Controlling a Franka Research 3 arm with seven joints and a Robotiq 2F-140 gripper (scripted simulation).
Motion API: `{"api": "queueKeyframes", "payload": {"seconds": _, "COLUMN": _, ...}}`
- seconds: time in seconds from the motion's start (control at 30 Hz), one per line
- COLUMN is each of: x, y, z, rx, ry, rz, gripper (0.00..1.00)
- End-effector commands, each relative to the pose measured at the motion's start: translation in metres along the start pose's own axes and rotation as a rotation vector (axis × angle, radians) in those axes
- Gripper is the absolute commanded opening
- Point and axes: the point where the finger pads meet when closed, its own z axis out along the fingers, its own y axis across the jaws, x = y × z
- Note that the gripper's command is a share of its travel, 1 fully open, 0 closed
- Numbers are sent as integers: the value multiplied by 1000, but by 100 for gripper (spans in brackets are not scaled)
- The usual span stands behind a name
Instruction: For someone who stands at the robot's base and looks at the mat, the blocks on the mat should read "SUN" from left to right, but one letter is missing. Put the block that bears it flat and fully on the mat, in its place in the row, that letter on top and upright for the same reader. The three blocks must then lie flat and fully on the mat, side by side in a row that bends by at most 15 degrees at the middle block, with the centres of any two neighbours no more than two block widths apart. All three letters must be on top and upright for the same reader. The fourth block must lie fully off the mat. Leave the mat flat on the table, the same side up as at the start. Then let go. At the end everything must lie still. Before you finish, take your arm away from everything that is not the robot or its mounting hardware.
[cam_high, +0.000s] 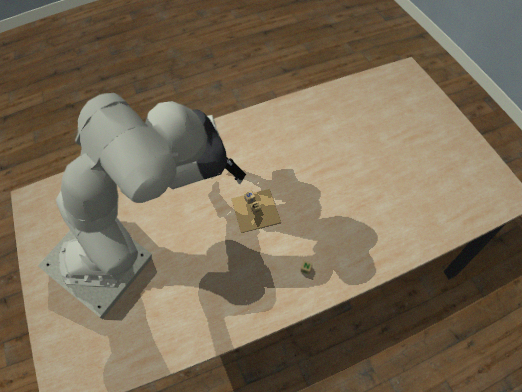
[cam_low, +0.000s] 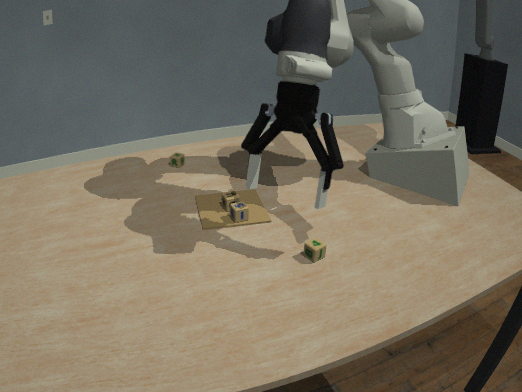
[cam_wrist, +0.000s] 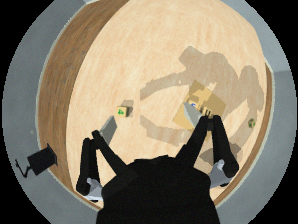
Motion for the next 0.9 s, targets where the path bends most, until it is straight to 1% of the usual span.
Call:
{"api": "queueKeyframes", "payload": {"seconds": 0.0, "x": 1, "y": 2, "z": -2, "rx": 12, "ry": -2, "rz": -138, "gripper": 100}}
{"api": "queueKeyframes", "payload": {"seconds": 0.1, "x": 1, "y": 3, "z": -2, "rx": 13, "ry": -2, "rz": -140, "gripper": 100}}
{"api": "queueKeyframes", "payload": {"seconds": 0.37, "x": 1, "y": 4, "z": -3, "rx": 19, "ry": -2, "rz": -231, "gripper": 100}}
{"api": "queueKeyframes", "payload": {"seconds": 0.43, "x": 3, "y": 43, "z": -16, "rx": 23, "ry": 13, "rz": -236, "gripper": 100}}
{"api": "queueKeyframes", "payload": {"seconds": 0.57, "x": 2, "y": 41, "z": -15, "rx": 22, "ry": 10, "rz": -201, "gripper": 100}}
{"api": "queueKeyframes", "payload": {"seconds": 0.67, "x": 2, "y": 42, "z": -15, "rx": 22, "ry": 11, "rz": -204, "gripper": 100}}
{"api": "queueKeyframes", "payload": {"seconds": 0.7, "x": 3, "y": 43, "z": -16, "rx": 23, "ry": 12, "rz": -227, "gripper": 100}}
{"api": "queueKeyframes", "payload": {"seconds": 0.77, "x": 3, "y": 76, "z": -27, "rx": 16, "ry": 35, "rz": -232, "gripper": 100}}
{"api": "queueKeyframes", "payload": {"seconds": 0.8, "x": 2, "y": 89, "z": -31, "rx": 12, "ry": 45, "rz": -230, "gripper": 100}}
{"api": "queueKeyframes", "payload": {"seconds": 0.87, "x": 2, "y": 85, "z": -30, "rx": 14, "ry": 42, "rz": -207, "gripper": 100}}
